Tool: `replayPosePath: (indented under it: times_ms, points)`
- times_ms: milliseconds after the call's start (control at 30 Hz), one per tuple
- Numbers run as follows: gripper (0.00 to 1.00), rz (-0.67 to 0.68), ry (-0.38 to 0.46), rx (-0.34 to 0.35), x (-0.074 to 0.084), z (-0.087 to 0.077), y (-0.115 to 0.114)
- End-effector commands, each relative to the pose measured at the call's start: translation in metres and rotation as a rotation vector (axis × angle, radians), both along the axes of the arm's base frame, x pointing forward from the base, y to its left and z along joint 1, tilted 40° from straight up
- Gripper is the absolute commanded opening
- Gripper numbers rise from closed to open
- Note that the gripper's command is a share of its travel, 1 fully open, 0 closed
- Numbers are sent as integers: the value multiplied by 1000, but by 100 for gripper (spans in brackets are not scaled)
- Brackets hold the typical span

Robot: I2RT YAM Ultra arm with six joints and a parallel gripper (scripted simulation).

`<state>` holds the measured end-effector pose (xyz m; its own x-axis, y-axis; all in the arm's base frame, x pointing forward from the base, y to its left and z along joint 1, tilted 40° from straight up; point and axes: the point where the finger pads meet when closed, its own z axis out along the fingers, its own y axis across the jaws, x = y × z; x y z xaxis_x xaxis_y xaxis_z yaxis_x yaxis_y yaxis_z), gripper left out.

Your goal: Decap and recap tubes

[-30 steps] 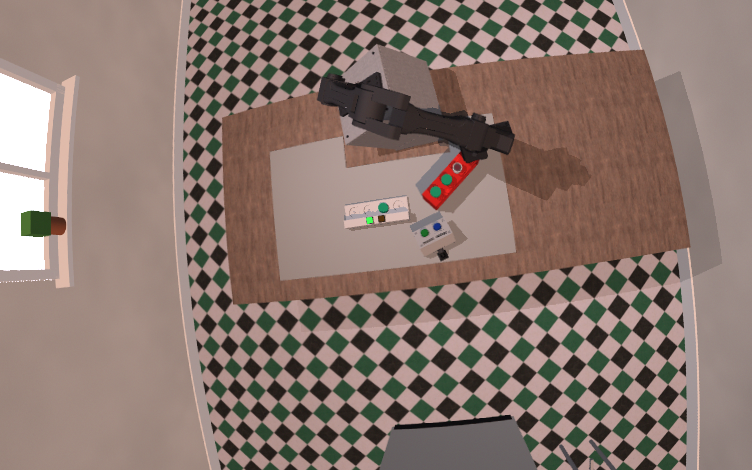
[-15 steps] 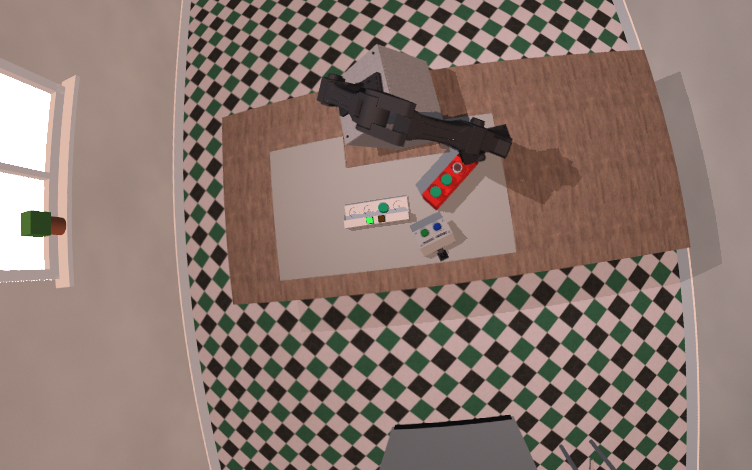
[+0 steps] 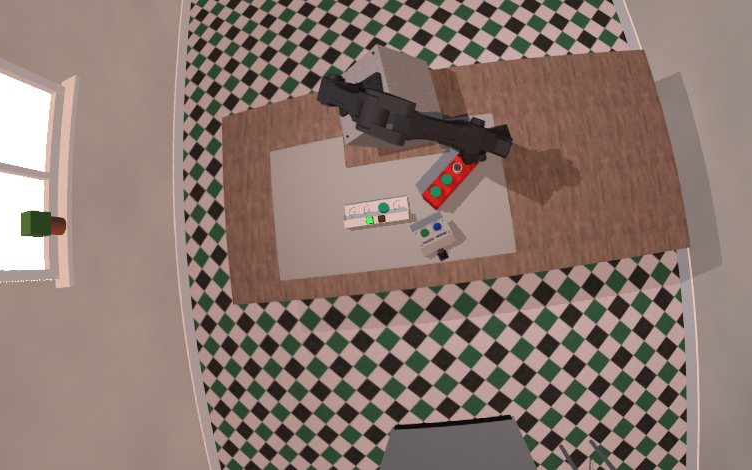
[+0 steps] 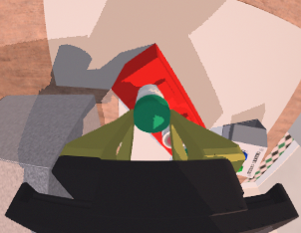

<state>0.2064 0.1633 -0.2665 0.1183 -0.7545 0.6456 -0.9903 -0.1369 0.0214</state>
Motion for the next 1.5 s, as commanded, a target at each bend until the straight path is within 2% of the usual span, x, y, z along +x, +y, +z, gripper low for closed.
replayPosePath:
  times_ms: [0,1467]
  points:
    - [0,5,-6,11,1,2,5]
    - [0,5,-6,10,0,-5,0]
